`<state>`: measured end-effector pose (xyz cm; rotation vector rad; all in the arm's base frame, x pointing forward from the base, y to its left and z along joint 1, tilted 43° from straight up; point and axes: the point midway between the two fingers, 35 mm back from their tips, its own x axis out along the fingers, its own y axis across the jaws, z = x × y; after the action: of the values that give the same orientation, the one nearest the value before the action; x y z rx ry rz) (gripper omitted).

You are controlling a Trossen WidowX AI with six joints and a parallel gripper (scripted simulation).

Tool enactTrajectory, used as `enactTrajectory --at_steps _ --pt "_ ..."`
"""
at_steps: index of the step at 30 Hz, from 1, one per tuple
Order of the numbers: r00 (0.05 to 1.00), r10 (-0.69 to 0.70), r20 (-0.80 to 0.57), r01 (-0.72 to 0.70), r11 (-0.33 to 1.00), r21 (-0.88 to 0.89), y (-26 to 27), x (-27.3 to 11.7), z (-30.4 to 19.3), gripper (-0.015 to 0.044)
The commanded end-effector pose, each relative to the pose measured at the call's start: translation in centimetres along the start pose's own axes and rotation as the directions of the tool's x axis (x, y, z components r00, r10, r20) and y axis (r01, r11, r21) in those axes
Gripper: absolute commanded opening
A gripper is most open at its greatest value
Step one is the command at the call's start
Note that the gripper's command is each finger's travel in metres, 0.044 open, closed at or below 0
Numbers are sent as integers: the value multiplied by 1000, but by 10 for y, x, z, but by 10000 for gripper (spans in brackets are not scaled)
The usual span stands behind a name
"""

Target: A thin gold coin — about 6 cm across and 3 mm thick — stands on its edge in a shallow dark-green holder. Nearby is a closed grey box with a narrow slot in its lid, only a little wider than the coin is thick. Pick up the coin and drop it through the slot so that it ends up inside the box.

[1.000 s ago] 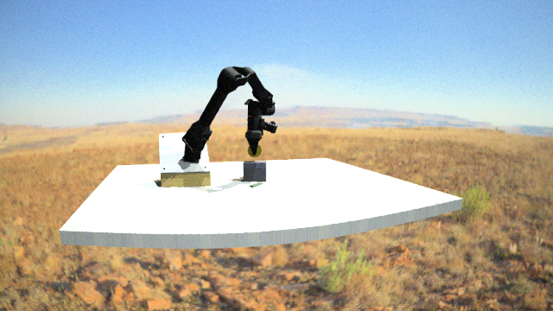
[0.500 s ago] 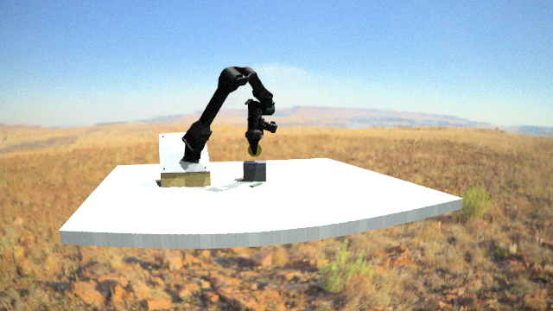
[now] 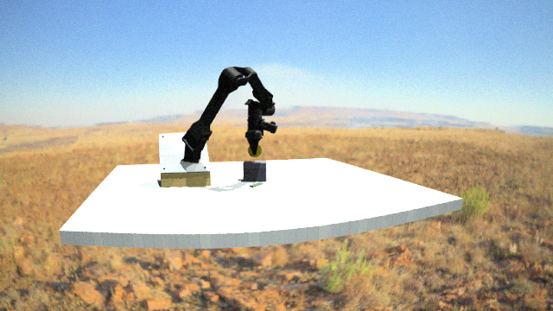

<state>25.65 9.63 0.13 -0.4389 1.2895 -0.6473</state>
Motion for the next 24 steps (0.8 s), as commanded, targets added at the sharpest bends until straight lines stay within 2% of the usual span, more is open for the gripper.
enactTrajectory --at_steps 1,24 --pt "1000 -1 1 1 1000 -8 0 3 -1 0" --pt "1000 -1 2 1 1000 -9 0 15 0 0"
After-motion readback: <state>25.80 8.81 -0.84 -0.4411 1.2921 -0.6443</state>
